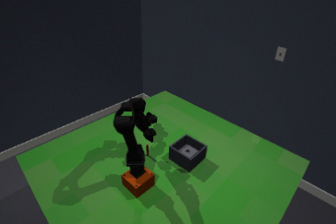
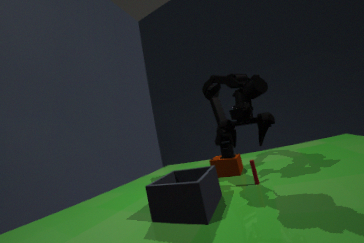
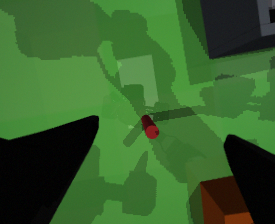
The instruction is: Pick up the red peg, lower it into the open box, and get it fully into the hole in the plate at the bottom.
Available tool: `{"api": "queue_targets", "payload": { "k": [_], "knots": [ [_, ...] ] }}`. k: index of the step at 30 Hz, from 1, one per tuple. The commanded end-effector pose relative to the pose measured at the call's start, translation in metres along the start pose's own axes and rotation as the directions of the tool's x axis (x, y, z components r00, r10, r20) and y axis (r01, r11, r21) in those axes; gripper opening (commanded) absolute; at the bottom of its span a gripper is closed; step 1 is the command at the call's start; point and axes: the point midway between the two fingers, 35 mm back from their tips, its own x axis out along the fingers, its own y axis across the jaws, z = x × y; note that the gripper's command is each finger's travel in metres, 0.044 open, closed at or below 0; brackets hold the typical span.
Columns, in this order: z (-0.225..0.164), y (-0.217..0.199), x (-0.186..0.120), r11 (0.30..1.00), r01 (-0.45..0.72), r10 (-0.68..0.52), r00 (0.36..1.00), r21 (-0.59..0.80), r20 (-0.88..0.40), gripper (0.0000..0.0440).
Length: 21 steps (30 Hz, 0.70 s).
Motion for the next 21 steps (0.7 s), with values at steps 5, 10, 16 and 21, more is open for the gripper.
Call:
{"api": "queue_targets", "payload": {
  "k": [5, 10, 16, 21],
  "knots": [
    [-0.010, -0.008, 0.032, 0.980, 0.082, -0.071, 0.995, 0.182, -0.067, 0.0440],
    [-0.015, -0.009, 0.053, 0.955, 0.099, -0.079, 0.993, 0.279, -0.084, 0.0440],
    [-0.022, -0.007, 0.077, 0.926, 0.086, -0.059, 0.995, 0.368, -0.086, 0.0440],
    [-0.027, -0.005, 0.092, 0.903, 0.070, -0.038, 0.996, 0.424, -0.084, 0.0433]
  ]
}}
